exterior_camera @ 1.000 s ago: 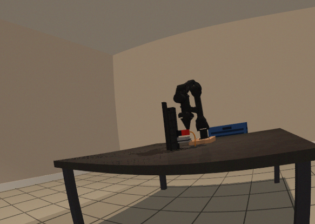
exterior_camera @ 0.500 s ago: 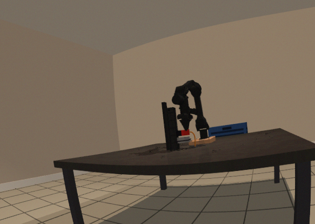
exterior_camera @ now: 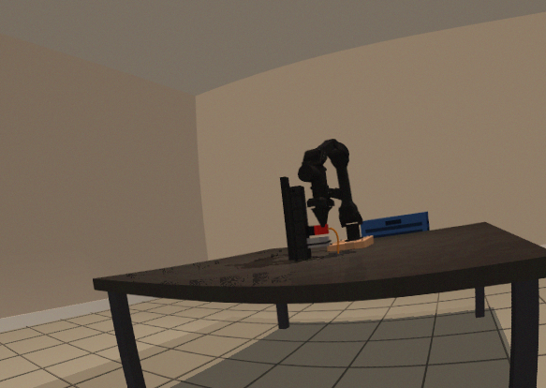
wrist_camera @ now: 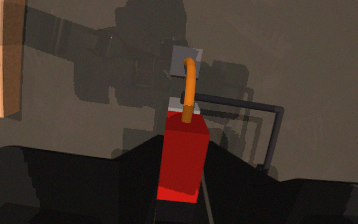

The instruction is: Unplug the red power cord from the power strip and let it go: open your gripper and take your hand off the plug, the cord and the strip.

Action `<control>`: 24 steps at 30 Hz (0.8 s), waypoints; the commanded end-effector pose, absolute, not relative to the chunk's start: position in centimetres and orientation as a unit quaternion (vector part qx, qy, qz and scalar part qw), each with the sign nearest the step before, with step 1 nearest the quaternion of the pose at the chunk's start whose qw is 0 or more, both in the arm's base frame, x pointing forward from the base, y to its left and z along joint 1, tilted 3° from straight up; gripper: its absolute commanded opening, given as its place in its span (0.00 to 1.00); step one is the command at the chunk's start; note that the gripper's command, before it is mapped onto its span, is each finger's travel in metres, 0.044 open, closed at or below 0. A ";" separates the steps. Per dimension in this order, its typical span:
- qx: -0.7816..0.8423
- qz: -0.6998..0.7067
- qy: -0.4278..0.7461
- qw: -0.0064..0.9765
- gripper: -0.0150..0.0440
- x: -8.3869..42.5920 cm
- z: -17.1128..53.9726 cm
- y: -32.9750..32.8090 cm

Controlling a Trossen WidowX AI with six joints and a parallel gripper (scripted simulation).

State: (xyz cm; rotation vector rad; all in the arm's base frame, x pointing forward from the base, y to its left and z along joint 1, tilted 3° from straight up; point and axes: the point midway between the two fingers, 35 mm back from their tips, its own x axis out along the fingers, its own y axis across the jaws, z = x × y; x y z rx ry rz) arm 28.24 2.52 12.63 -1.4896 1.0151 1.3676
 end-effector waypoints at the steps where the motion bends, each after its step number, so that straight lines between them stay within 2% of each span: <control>1: -0.596 0.547 0.406 0.426 0.25 28.2 12.7 2.6; 24: -0.595 0.549 0.405 0.426 0.25 27.3 12.5 6.1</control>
